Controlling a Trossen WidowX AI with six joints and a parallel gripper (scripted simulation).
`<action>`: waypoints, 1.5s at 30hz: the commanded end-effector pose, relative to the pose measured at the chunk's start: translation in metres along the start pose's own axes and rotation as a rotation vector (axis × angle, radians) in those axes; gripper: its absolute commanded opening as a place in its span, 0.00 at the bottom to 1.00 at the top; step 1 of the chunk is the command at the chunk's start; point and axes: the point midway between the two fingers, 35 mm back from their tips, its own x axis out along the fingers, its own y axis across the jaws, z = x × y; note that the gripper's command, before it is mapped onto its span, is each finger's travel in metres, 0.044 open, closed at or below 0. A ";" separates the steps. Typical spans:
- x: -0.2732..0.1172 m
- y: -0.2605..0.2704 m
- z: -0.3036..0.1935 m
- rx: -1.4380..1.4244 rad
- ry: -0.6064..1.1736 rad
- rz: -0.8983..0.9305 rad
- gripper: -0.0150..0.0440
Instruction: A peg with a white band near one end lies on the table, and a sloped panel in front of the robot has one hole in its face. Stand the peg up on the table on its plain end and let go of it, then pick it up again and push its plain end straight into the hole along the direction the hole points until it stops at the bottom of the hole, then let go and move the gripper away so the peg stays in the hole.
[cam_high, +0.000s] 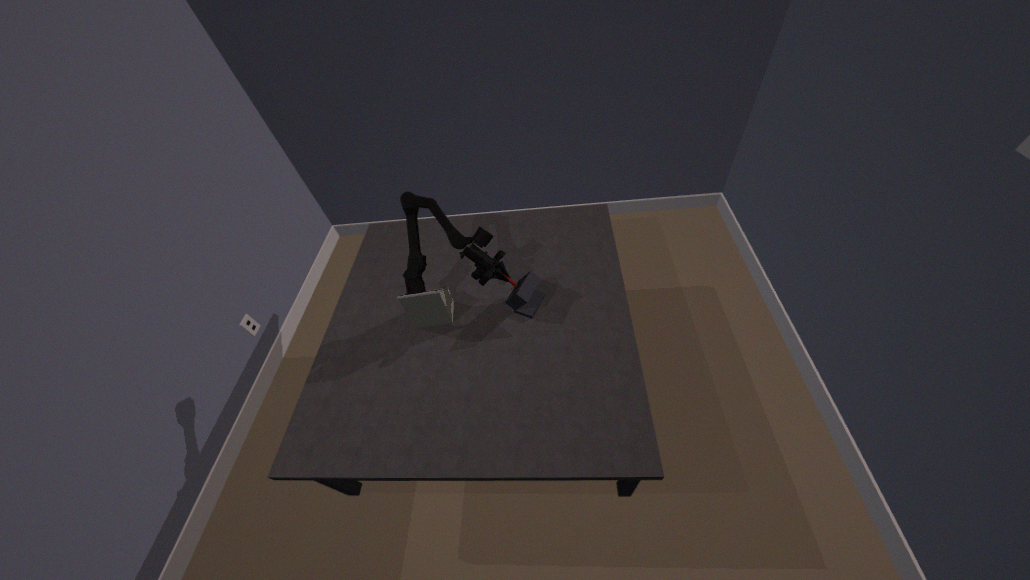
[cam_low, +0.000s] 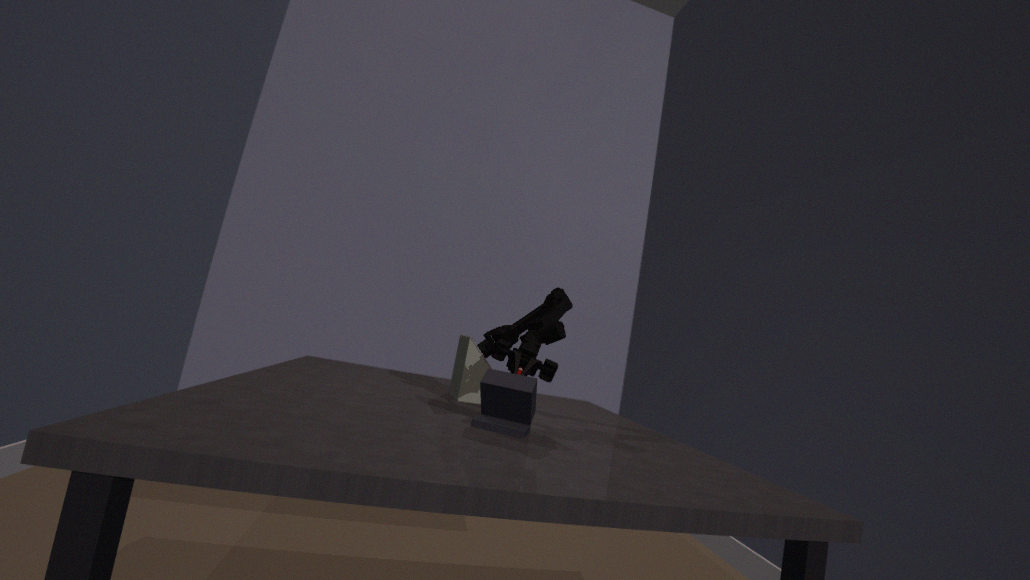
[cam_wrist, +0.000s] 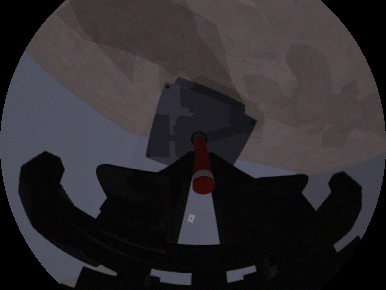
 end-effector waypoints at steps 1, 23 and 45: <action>0.003 0.001 0.001 -0.001 -0.005 0.002 0.25; 0.017 0.001 0.001 -0.001 -0.005 0.001 0.25; 0.031 0.002 0.001 -0.001 -0.004 0.001 0.25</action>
